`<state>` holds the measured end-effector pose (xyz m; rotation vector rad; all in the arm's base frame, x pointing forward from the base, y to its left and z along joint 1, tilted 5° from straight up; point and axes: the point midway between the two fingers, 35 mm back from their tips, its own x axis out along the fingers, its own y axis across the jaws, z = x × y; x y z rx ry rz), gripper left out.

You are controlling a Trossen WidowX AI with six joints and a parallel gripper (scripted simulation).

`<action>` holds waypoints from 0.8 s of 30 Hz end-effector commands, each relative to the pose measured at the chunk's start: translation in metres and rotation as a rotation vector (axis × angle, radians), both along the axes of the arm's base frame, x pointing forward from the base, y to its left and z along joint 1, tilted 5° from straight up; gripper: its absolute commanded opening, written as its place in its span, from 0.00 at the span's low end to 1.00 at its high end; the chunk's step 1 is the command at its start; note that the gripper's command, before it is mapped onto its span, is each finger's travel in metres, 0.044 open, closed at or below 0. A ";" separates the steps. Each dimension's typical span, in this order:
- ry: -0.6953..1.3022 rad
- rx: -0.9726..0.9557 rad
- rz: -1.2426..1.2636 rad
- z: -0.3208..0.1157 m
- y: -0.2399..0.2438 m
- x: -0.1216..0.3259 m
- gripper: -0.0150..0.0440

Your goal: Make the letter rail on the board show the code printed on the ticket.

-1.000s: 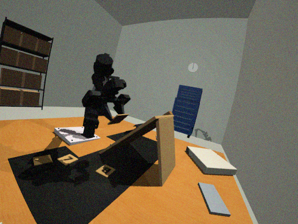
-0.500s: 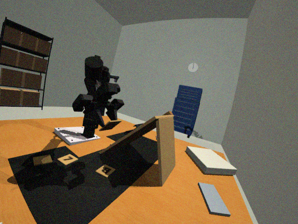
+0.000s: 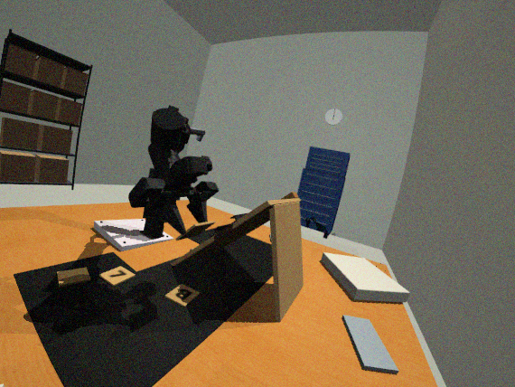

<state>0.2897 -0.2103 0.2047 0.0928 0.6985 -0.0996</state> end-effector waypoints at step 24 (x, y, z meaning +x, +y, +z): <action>0.001 0.001 -0.005 0.001 0.013 0.001 0.25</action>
